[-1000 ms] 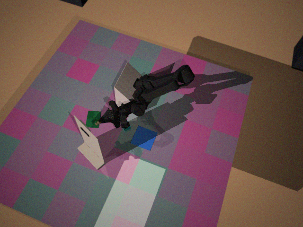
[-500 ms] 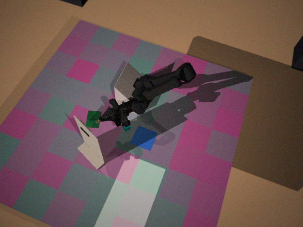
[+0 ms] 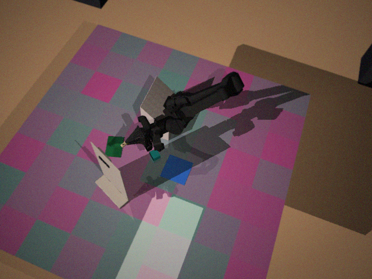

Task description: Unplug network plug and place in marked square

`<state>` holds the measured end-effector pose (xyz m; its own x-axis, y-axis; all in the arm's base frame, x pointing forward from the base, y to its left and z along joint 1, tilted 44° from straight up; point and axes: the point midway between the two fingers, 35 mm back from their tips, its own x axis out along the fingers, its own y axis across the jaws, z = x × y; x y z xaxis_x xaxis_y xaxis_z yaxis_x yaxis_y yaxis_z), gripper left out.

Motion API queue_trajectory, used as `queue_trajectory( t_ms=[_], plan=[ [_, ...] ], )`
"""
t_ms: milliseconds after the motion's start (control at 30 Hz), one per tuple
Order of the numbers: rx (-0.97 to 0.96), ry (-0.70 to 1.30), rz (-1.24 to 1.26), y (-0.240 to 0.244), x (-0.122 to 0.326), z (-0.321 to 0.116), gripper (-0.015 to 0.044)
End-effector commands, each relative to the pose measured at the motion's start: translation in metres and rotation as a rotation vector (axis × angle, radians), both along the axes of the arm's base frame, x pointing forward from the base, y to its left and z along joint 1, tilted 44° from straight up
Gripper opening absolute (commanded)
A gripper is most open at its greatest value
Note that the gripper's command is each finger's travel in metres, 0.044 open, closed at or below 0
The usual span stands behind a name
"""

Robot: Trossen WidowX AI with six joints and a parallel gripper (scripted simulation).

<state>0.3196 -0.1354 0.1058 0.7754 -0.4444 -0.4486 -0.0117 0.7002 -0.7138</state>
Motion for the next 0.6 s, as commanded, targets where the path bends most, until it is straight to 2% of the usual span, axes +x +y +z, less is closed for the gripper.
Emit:
queue_trajectory(
  t_ms=[0,167,567],
  plan=[
    [-0.008,-0.014,0.004,-0.003,-0.002,0.014,0.0],
    [-0.011,-0.004,0.028,0.0,-0.002,0.014,0.0],
    [-0.058,0.139,0.452,0.055,0.006,-0.017,0.0]
  ],
)
